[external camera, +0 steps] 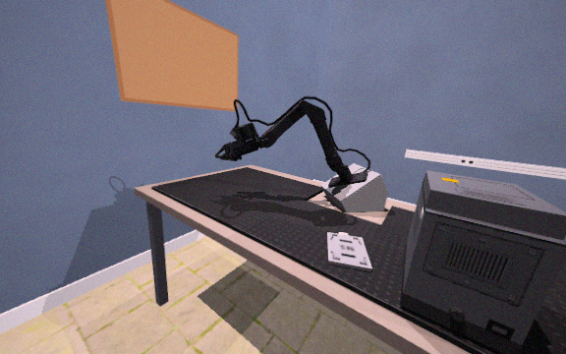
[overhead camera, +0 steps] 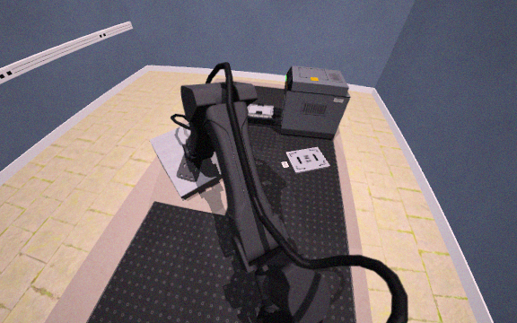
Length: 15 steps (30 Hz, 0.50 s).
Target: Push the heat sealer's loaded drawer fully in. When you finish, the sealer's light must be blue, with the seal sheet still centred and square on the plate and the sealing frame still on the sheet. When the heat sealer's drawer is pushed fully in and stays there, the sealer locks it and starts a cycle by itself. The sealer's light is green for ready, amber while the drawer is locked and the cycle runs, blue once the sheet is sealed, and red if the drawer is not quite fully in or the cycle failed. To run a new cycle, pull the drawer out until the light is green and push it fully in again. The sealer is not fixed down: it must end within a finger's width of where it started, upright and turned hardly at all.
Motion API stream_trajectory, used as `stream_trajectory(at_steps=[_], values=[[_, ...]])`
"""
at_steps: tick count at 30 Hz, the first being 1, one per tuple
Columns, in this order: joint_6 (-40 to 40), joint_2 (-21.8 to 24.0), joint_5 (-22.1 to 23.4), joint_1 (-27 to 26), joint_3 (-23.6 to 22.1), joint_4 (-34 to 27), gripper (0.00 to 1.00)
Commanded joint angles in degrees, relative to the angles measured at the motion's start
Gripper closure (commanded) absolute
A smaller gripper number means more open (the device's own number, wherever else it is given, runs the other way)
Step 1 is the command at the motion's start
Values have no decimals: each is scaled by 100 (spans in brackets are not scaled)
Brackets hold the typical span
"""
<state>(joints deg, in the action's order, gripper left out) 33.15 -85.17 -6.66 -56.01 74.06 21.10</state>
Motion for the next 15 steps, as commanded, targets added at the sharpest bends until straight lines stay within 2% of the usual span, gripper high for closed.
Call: stream_trajectory(at_steps=[1,3,4,7,12,15], values=[[-118,-75,-214,235,204,54,55],[-118,-75,-214,235,204,54,55],[-145,140,33,112,256,-199,55],[-211,163,405,105,376,-594,55],[-234,77,25,524,304,-488,55],[-256,-151,-171,728,255,-255,55]])
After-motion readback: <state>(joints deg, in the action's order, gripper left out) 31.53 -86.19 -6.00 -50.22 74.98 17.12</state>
